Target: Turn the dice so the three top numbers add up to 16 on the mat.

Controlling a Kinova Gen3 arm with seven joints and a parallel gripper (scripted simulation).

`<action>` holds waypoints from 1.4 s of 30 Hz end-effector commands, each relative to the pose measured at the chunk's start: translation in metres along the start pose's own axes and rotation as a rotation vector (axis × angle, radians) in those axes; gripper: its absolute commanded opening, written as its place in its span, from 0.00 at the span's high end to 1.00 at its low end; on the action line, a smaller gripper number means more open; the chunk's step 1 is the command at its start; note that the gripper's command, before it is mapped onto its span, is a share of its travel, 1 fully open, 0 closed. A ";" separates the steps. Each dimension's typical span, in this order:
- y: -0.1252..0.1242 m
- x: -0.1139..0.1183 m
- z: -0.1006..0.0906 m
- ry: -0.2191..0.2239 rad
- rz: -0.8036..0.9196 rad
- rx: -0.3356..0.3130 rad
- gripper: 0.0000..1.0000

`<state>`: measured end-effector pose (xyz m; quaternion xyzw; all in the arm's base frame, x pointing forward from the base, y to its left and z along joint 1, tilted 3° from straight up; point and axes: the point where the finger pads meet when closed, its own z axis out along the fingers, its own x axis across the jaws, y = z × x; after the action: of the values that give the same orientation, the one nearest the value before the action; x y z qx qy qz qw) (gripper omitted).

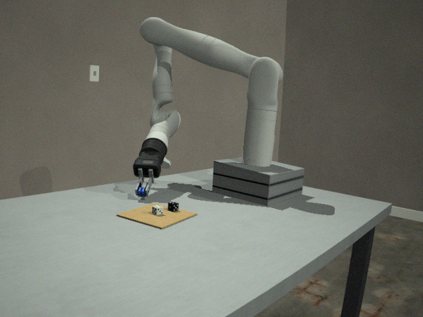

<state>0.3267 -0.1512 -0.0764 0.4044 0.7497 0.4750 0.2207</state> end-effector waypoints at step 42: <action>-0.008 0.000 0.004 -0.001 -0.001 0.000 0.60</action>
<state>0.3268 -0.1514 -0.0843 0.4039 0.7502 0.4743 0.2214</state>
